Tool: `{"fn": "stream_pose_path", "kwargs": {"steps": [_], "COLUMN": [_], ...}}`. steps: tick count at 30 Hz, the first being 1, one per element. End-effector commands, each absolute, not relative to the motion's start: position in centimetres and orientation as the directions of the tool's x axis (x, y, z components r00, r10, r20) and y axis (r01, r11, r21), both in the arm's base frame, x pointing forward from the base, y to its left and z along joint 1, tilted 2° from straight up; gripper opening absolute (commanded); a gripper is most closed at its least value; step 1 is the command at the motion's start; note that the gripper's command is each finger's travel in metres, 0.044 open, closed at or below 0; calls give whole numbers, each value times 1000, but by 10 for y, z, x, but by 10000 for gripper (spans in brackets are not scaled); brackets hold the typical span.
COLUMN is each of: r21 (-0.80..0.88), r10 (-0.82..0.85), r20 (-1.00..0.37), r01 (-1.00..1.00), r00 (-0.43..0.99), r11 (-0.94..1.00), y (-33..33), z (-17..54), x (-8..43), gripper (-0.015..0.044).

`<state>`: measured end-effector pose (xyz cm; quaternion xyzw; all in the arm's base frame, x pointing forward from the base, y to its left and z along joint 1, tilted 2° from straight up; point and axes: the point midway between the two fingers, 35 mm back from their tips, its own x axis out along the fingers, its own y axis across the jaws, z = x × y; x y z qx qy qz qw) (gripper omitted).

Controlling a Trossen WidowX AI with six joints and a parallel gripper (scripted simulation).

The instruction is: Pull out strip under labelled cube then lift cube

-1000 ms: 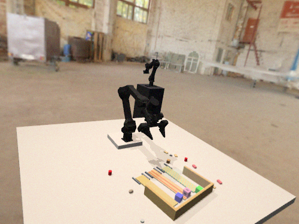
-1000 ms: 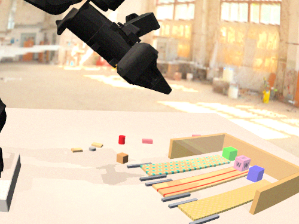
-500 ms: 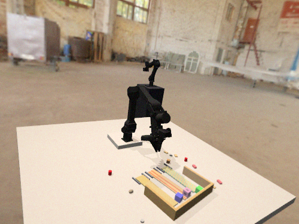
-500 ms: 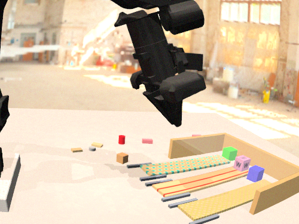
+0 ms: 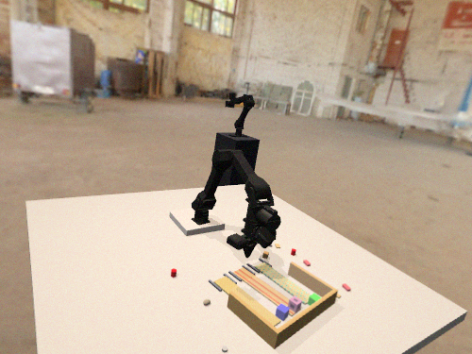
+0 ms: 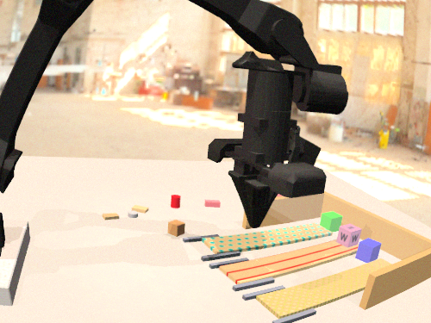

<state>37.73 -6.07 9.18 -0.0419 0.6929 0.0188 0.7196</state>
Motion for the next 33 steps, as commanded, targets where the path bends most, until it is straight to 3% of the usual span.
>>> {"fn": "stream_pose_path", "kwargs": {"steps": [1, 33], "r21": [-33, -34], "r10": [-30, -30], "r20": [-999, -999], "r01": [-90, -90], "r00": [36, 35], "r11": [995, 995], "y": [-61, -64], "z": [87, 35], "x": [379, 378], "gripper": [0, 0]}}
